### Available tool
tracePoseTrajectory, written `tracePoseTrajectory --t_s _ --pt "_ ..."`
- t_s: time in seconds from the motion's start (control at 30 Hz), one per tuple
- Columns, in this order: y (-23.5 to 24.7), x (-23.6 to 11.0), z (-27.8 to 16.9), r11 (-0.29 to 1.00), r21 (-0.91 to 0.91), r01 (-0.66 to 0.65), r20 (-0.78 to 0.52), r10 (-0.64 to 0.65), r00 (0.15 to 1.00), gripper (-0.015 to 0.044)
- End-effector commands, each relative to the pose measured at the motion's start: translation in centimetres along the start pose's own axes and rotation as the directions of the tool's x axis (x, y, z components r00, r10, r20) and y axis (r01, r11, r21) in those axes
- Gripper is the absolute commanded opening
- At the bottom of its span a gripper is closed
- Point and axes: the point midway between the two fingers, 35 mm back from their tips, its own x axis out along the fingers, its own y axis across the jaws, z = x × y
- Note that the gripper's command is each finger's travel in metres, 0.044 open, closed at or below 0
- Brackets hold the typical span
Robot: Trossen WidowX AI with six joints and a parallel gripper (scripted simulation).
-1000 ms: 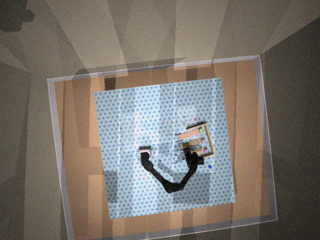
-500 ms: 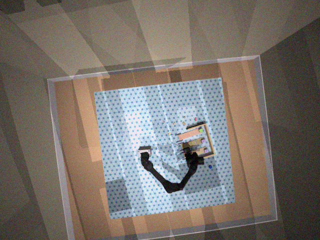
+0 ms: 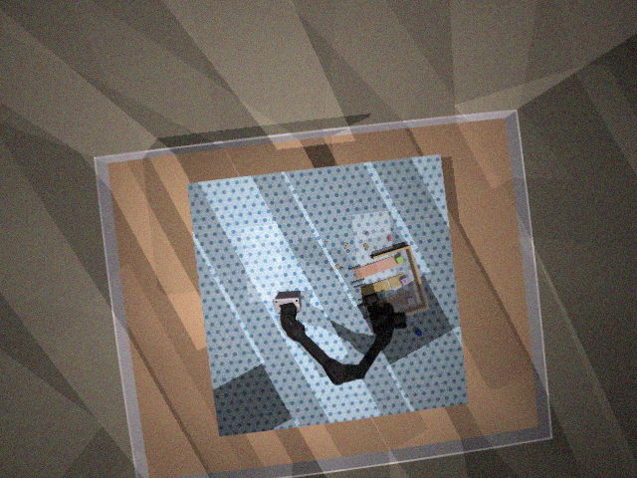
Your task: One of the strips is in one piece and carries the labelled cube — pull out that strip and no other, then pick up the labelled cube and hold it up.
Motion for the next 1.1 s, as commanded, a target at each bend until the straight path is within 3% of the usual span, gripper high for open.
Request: tracePoseTrajectory --t_s 0.0,1.07 --pt "-0.1 0.3 0.0 1.0 0.001 0.001 -0.002 -0.001 1.0 0.0" --pt "-0.1 0.4 -4.3 1.0 -0.001 0.001 -0.004 -0.001 1.0 0.0"
